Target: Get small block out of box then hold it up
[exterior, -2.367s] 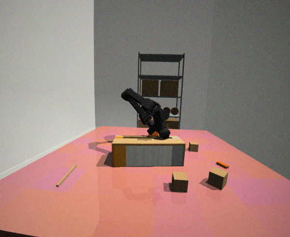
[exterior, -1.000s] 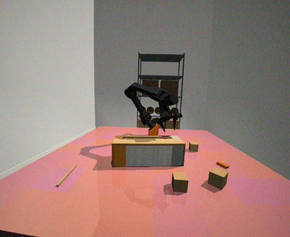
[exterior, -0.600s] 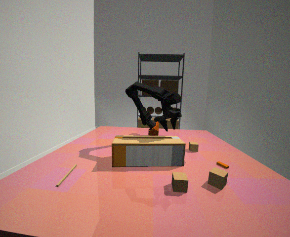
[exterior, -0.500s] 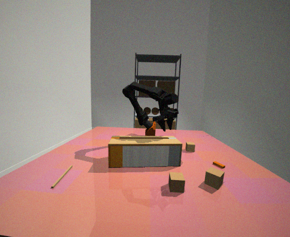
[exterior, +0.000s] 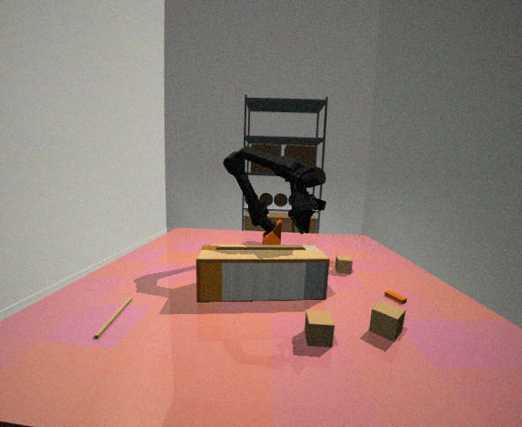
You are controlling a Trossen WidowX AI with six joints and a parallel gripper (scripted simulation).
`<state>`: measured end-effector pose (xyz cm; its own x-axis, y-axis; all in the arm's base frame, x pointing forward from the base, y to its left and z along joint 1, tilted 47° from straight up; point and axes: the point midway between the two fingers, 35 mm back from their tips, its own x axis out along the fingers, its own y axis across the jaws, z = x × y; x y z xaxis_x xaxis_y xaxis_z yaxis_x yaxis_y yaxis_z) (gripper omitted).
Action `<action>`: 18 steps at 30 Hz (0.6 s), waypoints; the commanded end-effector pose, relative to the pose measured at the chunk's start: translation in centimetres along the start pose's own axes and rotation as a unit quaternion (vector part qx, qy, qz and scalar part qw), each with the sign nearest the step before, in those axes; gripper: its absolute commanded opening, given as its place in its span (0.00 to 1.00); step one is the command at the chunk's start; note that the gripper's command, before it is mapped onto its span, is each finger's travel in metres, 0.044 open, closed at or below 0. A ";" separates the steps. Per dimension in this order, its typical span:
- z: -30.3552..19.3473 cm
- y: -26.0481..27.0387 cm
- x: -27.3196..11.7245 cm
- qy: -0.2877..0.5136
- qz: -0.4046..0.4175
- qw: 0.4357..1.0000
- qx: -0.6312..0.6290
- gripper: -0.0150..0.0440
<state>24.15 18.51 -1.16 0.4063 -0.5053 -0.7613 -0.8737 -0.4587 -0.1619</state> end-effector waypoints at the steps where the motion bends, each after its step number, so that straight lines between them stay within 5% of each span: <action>1: 0.5 1.6 0.2 0.054 -0.015 0.892 -0.448 0.74; 12: 0.9 2.1 -0.1 0.087 -0.007 0.700 -0.709 0.74; 18: 0.9 2.1 -0.1 0.088 -0.006 0.695 -0.713 0.74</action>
<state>22.79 18.90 -1.46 0.5086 -0.5046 -0.6976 -0.1518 -0.8501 0.5042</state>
